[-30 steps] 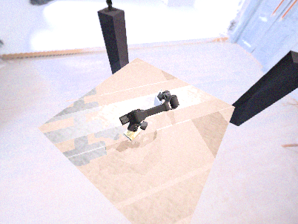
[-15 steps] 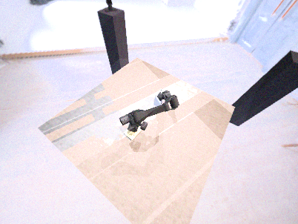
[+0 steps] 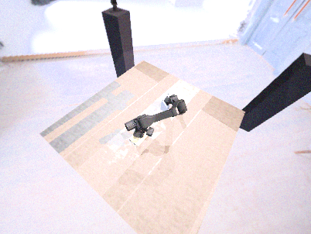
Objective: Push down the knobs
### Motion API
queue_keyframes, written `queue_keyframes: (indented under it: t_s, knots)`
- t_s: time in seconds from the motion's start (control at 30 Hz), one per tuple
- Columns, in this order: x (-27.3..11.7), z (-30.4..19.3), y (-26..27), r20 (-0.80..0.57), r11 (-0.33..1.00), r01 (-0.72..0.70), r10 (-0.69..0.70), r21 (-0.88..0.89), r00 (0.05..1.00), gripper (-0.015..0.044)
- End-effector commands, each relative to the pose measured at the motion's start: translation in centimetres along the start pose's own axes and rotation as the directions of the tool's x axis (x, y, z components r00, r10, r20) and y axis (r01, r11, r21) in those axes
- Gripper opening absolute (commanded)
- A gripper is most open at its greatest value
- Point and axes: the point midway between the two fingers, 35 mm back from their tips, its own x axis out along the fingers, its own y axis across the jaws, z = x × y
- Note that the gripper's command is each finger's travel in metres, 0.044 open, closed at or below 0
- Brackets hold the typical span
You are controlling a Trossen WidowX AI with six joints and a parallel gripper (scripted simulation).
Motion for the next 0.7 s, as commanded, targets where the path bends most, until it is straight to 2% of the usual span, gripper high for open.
queue_keyframes:
  t_s: [0.0,0.67]
  knots:
    - [0.34,0.13,0.09,0.002,1.000,-0.006,0.006,-0.003,1.000,0.0000]
    - [0.55,0.13,0.09,0.002,1.000,-0.006,0.006,-0.003,1.000,0.0000]
